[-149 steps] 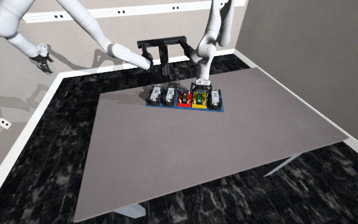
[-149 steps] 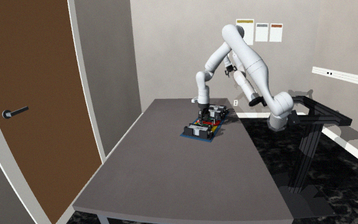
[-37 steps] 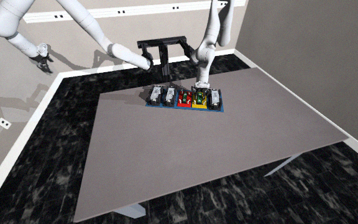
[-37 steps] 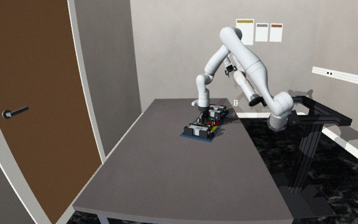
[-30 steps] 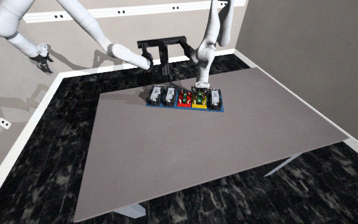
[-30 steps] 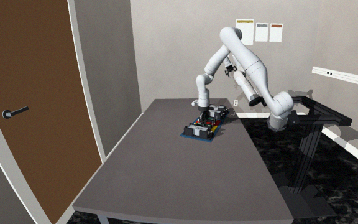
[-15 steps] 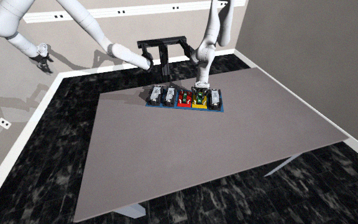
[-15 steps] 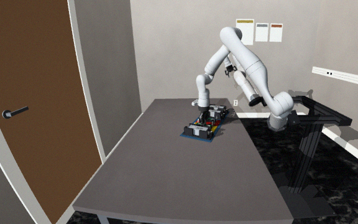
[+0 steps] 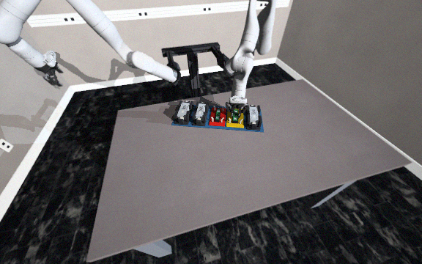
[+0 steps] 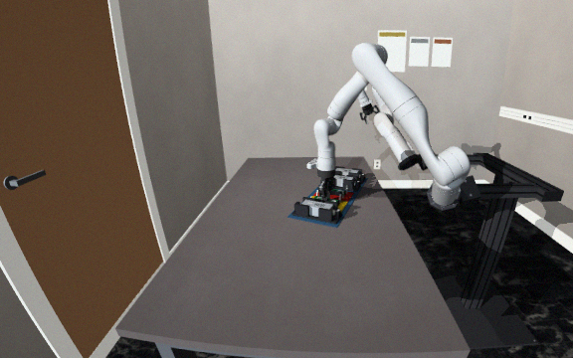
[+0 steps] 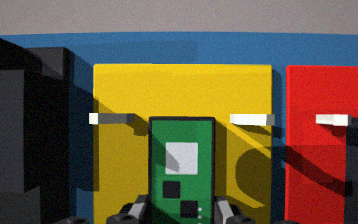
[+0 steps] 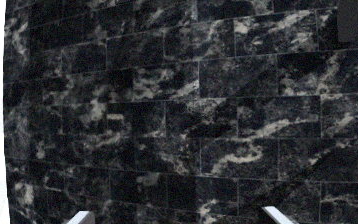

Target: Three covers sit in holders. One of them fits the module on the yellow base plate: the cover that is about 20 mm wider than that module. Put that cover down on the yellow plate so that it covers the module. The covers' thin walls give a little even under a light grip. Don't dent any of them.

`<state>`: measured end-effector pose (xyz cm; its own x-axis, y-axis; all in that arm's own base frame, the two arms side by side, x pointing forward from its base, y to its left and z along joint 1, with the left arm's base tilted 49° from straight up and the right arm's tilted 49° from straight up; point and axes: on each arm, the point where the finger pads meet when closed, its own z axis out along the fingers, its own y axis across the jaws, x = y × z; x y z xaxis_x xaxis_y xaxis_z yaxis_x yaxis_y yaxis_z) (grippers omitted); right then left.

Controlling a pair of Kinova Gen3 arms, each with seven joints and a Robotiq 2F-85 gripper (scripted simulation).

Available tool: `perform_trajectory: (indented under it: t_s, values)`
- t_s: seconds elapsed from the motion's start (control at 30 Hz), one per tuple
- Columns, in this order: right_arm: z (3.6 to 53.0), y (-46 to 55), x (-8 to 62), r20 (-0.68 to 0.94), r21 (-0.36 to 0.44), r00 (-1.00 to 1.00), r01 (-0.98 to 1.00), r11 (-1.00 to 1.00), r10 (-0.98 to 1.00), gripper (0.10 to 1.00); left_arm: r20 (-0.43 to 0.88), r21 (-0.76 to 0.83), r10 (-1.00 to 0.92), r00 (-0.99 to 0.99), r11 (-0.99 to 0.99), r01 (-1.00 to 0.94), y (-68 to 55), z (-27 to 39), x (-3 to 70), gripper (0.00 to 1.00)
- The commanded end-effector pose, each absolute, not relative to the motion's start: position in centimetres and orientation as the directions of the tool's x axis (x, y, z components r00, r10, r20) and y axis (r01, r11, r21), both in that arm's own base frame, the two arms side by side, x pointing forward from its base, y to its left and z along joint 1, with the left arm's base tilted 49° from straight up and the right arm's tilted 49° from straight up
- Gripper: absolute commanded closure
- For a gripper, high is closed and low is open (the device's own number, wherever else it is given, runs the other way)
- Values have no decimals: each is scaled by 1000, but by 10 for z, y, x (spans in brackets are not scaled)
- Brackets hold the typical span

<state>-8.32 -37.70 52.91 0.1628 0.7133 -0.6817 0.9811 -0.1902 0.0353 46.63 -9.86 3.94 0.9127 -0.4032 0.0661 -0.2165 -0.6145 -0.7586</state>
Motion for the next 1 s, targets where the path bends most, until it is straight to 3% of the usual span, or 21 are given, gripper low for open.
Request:
perform_trajectory:
  t_s: [0.0, 0.6, 0.63, 0.97]
  values:
    - [530, -377, -84, -682, 36, 164, 981, -191, 712, 100, 67, -758, -404, 912, -615, -217, -99, 40, 466, 1000]
    - [530, -377, -84, -682, 36, 164, 981, -191, 712, 100, 67, -758, -404, 912, -615, -217, -99, 40, 466, 1000]
    - [530, -377, -84, -682, 36, 164, 981, -191, 712, 100, 67, -758, -404, 912, -615, -217, -99, 40, 466, 2]
    - [530, -377, -84, -682, 36, 164, 981, -191, 712, 100, 67, -758, -404, 912, -615, -217, -99, 40, 466, 2]
